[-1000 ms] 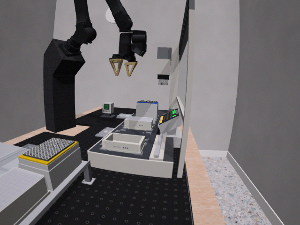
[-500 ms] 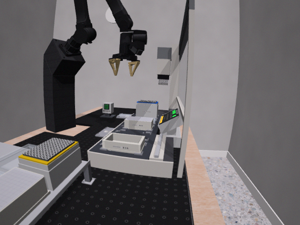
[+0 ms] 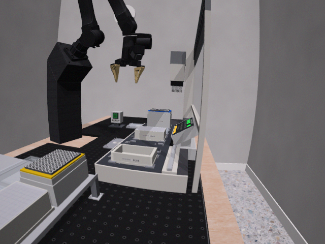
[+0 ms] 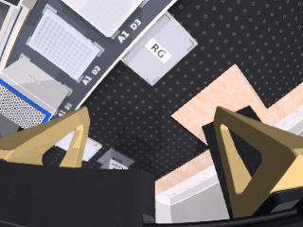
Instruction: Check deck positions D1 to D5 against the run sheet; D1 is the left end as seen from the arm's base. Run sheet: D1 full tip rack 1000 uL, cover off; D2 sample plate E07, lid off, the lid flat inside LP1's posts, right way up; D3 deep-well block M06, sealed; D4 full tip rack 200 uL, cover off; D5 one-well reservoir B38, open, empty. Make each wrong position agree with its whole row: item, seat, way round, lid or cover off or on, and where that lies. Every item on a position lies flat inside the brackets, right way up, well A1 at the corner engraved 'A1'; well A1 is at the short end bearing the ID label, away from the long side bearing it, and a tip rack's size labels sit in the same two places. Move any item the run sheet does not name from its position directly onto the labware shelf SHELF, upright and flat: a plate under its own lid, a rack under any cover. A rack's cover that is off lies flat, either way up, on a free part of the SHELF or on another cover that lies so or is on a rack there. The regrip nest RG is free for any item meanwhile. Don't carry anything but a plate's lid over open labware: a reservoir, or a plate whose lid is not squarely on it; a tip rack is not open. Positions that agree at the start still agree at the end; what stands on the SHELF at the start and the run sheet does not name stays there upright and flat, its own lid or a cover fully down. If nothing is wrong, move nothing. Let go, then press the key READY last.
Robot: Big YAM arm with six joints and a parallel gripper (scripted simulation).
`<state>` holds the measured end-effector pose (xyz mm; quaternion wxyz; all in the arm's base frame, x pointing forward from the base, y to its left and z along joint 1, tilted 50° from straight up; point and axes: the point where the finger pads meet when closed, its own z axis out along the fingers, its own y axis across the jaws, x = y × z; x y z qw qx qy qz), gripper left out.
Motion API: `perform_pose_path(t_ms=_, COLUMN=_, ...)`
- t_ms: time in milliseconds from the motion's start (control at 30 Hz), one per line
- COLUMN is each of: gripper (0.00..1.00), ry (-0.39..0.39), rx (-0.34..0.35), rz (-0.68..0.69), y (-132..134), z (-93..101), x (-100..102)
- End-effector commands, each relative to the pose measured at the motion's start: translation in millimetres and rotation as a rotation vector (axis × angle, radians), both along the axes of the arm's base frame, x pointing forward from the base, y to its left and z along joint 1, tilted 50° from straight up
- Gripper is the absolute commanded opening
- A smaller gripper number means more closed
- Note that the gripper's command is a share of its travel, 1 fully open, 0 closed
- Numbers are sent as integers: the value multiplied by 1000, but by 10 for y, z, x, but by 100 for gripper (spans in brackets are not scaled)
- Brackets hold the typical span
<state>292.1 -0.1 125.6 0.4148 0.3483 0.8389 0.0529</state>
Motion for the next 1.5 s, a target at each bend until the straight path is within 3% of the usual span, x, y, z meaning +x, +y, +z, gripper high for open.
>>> perform_pose_path(t_ms=0, gripper=100, ry=-61, rx=82, rz=-61, y=19, z=5, x=-71)
perform_pose_path(t_ms=200, gripper=100, ry=-65, rx=166, rz=-139, y=-24, z=-252, x=-300)
perform_pose_path(t_ms=333, gripper=100, ry=-73, rx=195, rz=-165, y=-33, z=-309, x=-350)
perform_pose_path(t_ms=433, gripper=100, ry=-114, rx=250, rz=-200, y=-14, z=-138, x=-274)
perform_pose_path(t_ms=533, gripper=100, ry=-100, rx=285, rz=-242, y=-23, z=-241, x=-308)
perform_pose_path(t_ms=767, gripper=100, ry=-127, rx=389, rz=-332, y=-23, z=-244, x=-309)
perform_pose_path(t_ms=1100, gripper=100, ry=-150, rx=478, rz=-410, y=-23, z=-245, x=-310)
perform_pose_path(t_ms=1233, gripper=100, ry=-185, rx=545, rz=-476, y=-270, z=-160, x=-324)
perform_pose_path(t_ms=1333, gripper=100, ry=-204, rx=555, rz=-479, y=-421, z=-32, x=-303)
perform_pose_path(t_ms=1467, gripper=100, ry=-204, rx=552, rz=-479, y=-524, z=-11, x=-313)
